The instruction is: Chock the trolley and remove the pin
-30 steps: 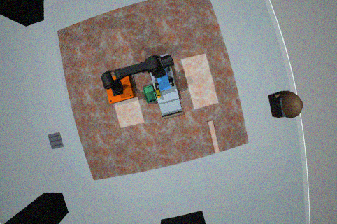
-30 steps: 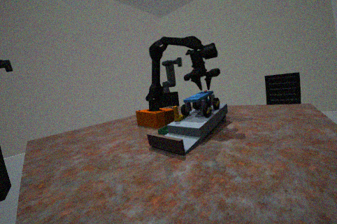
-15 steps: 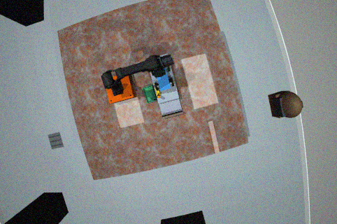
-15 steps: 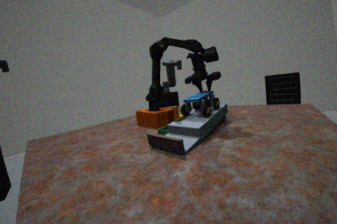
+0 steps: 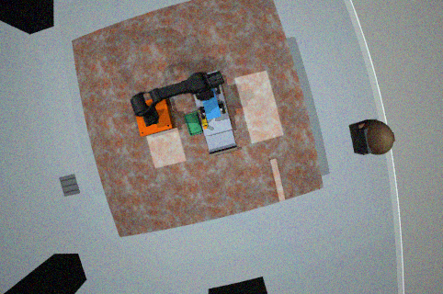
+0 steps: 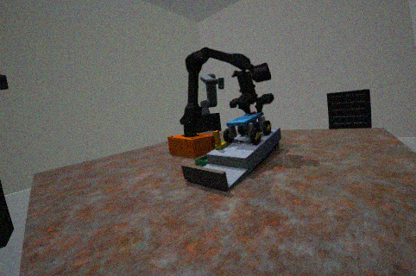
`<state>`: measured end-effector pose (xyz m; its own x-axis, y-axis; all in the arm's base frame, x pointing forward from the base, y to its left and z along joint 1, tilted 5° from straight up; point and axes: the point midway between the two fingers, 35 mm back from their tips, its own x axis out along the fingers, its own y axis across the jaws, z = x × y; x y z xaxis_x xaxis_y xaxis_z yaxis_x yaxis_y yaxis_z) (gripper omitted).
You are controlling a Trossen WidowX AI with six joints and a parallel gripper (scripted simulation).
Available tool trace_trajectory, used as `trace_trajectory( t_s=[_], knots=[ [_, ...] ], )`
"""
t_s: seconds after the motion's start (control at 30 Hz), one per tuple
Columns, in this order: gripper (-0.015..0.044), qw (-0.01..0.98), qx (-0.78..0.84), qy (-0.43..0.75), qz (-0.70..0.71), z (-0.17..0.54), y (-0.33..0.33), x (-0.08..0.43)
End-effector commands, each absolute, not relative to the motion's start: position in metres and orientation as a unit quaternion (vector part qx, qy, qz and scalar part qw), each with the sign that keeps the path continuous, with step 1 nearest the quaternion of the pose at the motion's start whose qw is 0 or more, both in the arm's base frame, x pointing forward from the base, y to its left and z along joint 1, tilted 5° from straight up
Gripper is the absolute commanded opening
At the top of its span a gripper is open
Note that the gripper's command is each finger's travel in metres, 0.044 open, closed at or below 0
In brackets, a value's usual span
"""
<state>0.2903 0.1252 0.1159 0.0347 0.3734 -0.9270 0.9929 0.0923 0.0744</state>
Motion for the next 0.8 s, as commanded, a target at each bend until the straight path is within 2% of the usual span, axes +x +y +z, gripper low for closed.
trace_trajectory(
  t_s=[0.0,0.03,0.2,0.5,0.77],
  knots=[
    [0.019,0.435,0.572,0.596,-0.358,0.1102,0.1265,0.2902],
    [0.019,0.435,0.572,0.596,-0.358,0.1099,0.1266,0.2902],
    [0.0059,0.436,0.572,0.597,-0.356,0.1134,0.1261,0.2901],
    [0.0,0.436,0.572,0.597,-0.356,0.1135,0.1261,0.2901],
    [0.0,0.435,0.572,0.596,-0.358,0.1194,0.1248,0.289]
  ],
)
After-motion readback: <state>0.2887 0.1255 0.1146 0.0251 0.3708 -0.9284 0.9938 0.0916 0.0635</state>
